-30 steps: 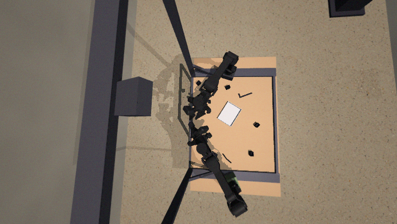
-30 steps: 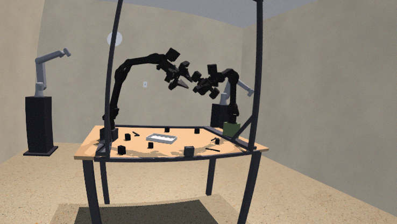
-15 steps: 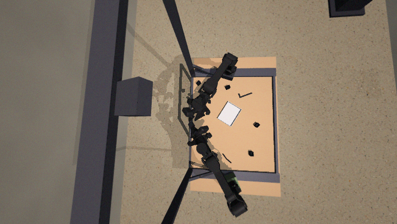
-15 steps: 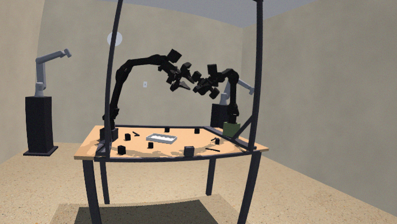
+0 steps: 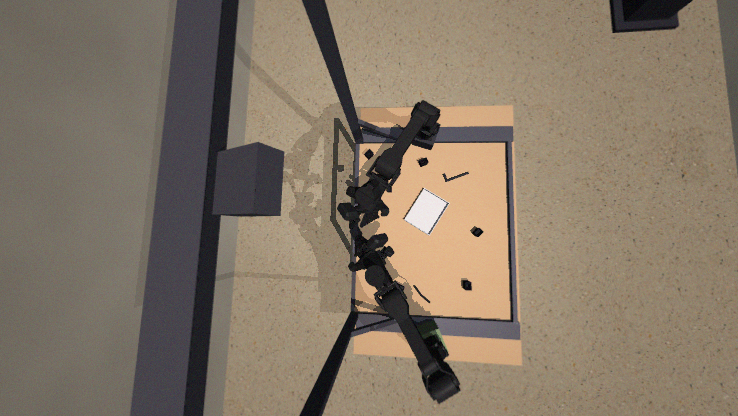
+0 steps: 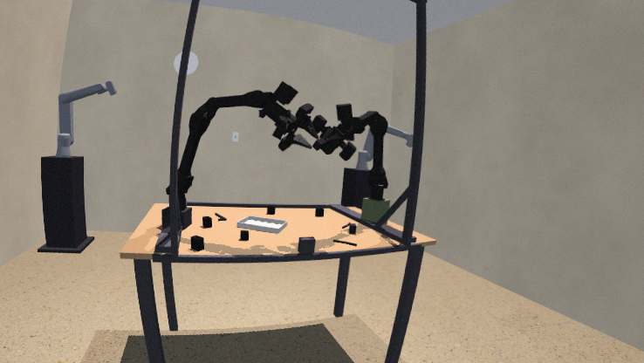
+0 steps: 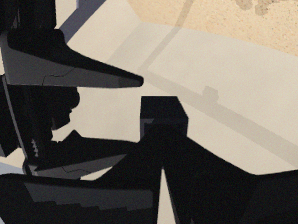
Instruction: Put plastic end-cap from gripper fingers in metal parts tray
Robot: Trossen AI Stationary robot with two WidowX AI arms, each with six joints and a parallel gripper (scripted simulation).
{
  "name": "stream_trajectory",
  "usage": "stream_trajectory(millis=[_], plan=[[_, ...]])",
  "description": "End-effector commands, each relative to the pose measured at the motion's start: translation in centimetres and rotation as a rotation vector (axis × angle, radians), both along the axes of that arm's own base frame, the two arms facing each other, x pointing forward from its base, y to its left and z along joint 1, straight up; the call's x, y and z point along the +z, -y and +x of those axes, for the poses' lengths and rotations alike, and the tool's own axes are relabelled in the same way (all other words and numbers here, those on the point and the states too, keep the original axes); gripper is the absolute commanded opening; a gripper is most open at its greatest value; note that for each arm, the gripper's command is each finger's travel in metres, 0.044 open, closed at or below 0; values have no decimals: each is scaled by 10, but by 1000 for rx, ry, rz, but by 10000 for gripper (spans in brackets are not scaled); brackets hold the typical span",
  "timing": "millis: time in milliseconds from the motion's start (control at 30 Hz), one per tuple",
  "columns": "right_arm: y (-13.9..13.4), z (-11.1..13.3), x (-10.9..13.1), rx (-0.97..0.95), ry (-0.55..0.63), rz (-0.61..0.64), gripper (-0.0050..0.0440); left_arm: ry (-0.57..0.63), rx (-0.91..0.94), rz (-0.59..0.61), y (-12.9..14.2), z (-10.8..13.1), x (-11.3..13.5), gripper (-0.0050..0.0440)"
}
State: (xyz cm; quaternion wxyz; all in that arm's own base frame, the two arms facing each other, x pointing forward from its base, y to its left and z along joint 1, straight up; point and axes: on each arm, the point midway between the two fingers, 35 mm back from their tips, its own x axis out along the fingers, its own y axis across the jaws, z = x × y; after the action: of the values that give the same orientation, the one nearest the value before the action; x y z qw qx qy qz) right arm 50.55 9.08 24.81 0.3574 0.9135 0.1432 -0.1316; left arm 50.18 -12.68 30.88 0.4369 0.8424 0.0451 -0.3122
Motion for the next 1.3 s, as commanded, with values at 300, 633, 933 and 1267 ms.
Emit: stream_trajectory(millis=[300, 633, 933, 1267], plan=[[1, -2, 14, -4, 28, 10, 0, 22, 0, -1, 1, 9, 2, 215], [1, -2, 14, -4, 28, 10, 0, 22, 0, -1, 3, 14, -1, 0], [1, -2, 14, -4, 28, 10, 0, 22, 0, -1, 3, 14, -1, 0], [1, -5, 15, -4, 28, 10, 0, 22, 0, -1, 3, 14, -1, 0]])
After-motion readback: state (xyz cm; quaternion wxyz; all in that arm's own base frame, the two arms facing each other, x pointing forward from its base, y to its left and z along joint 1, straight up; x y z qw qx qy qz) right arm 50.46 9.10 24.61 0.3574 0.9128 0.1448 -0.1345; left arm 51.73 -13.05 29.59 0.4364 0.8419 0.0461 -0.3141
